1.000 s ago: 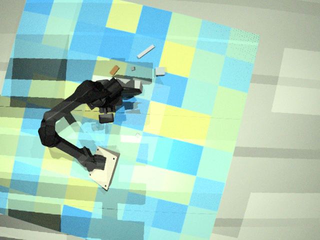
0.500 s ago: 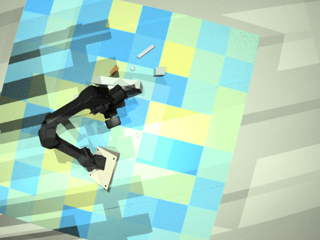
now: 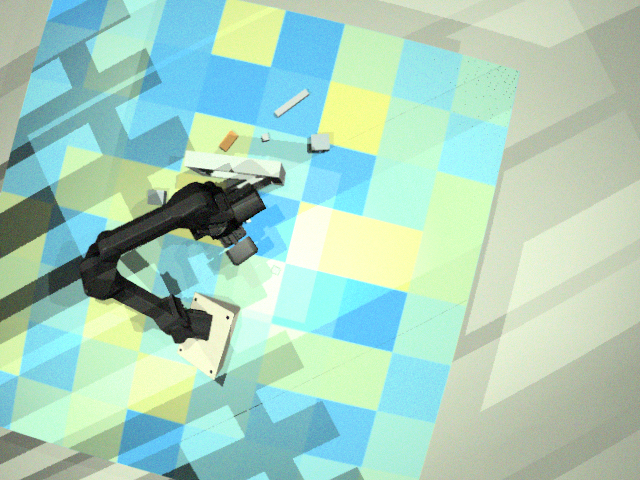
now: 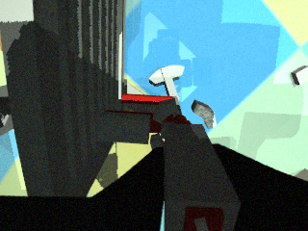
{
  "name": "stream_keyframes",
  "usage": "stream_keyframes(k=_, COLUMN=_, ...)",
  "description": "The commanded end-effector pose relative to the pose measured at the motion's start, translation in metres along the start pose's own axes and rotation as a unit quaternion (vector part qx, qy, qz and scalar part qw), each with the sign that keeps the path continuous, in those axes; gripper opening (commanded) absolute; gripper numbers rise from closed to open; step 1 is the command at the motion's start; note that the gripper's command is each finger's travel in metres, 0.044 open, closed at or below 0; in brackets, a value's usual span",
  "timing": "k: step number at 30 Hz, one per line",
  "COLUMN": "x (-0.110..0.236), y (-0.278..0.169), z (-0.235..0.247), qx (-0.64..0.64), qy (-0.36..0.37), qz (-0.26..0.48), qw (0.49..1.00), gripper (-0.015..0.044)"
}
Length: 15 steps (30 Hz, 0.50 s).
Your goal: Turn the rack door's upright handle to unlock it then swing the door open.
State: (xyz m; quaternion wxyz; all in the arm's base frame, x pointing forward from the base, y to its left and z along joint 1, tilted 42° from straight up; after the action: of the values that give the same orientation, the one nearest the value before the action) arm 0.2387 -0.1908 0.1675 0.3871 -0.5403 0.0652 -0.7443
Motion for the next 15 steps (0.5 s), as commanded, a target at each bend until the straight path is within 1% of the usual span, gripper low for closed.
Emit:
stream_keyframes(k=1, x=-0.001, y=0.004, z=-0.006, qx=0.039, qy=0.002, qz=-0.001, qw=0.999, gripper=0.0012)
stream_keyframes(k=15, x=-0.001, y=0.021, z=-0.029, qx=0.146, qy=0.001, qz=-0.002, qw=0.989, gripper=0.0012)
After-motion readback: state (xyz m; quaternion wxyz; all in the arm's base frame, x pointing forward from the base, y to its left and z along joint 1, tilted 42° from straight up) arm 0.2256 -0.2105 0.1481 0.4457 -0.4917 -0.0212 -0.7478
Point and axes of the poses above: the point midway between the two fingers, 35 mm back from their tips, its own x axis back along the fingers, its own z axis across the jaws, y = z × x, the point moved 10 cm from there along x, back along the fingers, and after that the axes turned 15 degrees about -x, right-handed, at the moved point
